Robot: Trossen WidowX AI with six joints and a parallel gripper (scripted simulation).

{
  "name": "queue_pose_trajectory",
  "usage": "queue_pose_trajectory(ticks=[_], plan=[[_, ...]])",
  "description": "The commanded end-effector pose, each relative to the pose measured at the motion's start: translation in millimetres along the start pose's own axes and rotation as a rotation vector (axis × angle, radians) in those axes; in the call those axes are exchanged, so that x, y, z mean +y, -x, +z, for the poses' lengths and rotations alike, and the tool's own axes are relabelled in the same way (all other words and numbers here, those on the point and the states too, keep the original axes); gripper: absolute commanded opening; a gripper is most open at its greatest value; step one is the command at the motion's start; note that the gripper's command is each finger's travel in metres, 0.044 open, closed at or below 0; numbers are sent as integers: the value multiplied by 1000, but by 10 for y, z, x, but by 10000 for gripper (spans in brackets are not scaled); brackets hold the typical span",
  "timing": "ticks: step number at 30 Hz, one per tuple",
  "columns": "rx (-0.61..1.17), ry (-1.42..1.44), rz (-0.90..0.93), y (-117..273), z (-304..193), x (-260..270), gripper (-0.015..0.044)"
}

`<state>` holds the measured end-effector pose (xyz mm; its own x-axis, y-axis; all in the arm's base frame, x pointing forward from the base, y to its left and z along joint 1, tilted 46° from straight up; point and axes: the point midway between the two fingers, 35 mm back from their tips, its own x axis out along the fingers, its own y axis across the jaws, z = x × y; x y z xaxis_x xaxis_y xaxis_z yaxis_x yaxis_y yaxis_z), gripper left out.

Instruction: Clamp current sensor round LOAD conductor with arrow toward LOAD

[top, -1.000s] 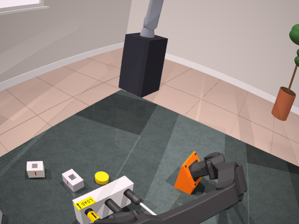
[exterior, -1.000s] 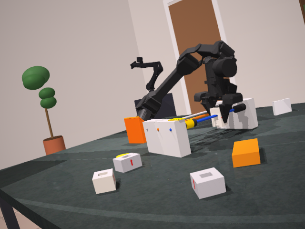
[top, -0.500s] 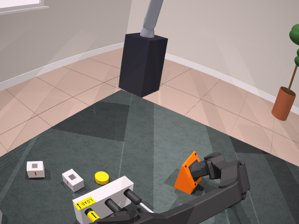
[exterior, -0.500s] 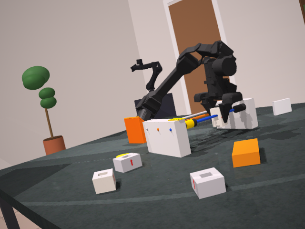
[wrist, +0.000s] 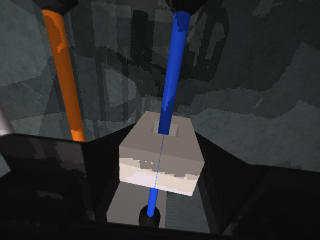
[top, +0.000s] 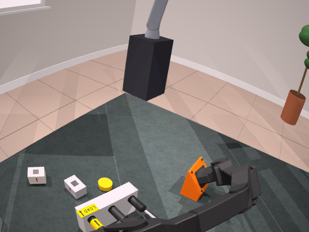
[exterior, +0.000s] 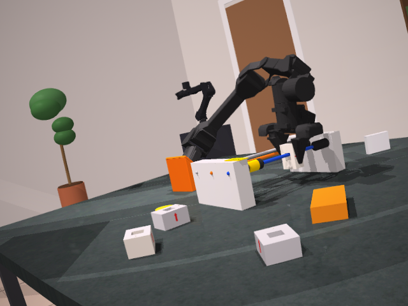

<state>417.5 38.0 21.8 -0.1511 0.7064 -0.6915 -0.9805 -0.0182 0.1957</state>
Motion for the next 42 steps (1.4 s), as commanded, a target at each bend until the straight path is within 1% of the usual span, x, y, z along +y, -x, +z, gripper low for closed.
queue_pose_trajectory(ticks=[1,9,10,18,19,42], plan=[[0,-1,3,-10,-8,21,0],[0,-1,2,-57,-5,12,0],[1,4,-3,-12,-4,5,26],[1,4,-3,-12,-4,5,236],[1,4,-3,-12,-4,5,255],[1,4,-3,-12,-4,5,255]])
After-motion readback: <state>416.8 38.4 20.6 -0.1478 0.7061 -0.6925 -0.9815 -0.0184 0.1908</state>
